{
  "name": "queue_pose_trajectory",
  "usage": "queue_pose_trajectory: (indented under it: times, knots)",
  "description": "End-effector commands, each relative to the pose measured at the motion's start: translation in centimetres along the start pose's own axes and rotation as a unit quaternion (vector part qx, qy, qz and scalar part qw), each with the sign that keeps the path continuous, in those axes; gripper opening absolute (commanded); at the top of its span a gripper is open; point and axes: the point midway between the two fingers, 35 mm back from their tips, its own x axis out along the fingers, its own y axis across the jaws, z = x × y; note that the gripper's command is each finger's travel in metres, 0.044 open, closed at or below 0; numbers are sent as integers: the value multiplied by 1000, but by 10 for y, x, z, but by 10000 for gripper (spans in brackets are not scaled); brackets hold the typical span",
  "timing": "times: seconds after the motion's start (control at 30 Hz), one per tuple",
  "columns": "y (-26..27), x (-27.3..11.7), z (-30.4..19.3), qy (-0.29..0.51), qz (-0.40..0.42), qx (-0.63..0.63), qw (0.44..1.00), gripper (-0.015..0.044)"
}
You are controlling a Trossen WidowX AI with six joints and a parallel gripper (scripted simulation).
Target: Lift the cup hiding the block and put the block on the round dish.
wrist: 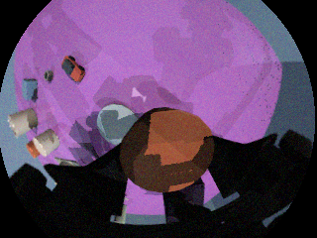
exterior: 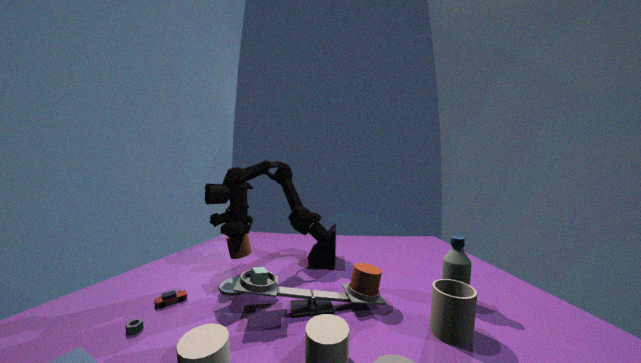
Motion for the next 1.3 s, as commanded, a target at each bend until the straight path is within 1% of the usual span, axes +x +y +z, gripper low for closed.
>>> queue_pose_trajectory:
  times: [0.0, 0.2, 0.53, 0.8, 1.2, 1.27]
  knots:
    - [-15, 4, -3, -9, -3, 1, 1000, 0]
    - [-15, 9, -3, -9, -3, 2, 1000, 0]
    - [-16, 40, -2, -11, -3, 1, 1000, 0]
    - [-16, 45, -2, -11, -3, 1, 1000, 0]
    - [-16, 64, -1, -11, -4, 1, 1000, 0]
    - [-17, 57, -1, -12, -6, 2, 1000, 53]
